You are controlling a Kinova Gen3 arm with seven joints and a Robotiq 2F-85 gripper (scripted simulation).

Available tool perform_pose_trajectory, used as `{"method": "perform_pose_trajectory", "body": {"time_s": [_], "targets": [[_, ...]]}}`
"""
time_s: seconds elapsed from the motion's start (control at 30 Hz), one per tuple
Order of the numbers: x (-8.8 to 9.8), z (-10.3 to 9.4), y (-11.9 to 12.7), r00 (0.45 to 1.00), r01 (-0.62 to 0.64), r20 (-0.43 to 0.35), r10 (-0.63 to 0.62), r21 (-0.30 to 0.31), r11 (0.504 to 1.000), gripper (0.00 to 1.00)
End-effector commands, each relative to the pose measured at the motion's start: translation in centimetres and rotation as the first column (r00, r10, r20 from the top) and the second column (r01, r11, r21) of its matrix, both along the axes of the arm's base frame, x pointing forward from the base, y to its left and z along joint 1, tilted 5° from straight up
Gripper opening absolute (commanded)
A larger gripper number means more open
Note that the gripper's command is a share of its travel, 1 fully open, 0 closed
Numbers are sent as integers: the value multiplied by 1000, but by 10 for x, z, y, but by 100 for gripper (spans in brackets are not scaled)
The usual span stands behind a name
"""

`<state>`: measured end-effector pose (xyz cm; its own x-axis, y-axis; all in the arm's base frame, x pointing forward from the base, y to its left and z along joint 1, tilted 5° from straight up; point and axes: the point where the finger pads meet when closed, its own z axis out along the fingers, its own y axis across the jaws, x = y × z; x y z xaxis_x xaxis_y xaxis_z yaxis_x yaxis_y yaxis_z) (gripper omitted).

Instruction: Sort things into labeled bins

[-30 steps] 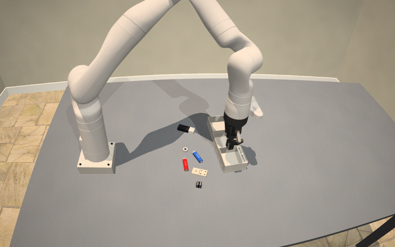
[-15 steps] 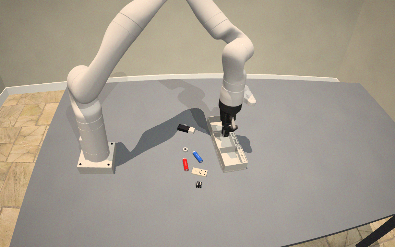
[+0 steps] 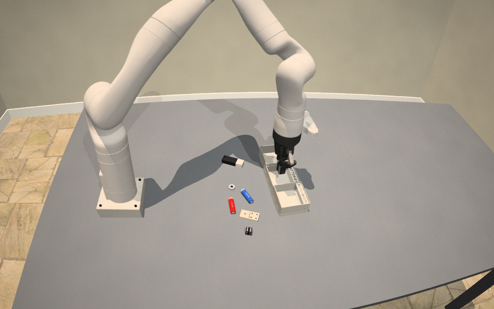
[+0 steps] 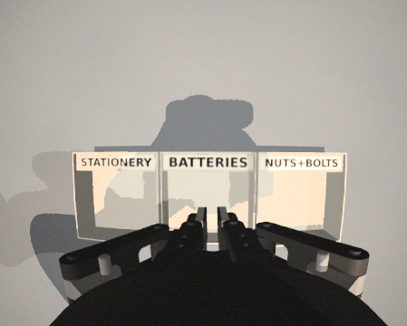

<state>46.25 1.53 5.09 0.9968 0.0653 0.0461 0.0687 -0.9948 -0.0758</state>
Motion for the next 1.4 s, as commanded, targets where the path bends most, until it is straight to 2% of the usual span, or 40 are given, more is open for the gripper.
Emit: {"method": "perform_pose_trajectory", "body": {"time_s": [0.0,0.3,1.37], "targets": [[-2,-9,-2,1000,3,-7,-3,-3,1000,9],[-1,-32,0,1000,3,-7,-3,-3,1000,9],[-1,-32,0,1000,3,-7,-3,-3,1000,9]]}}
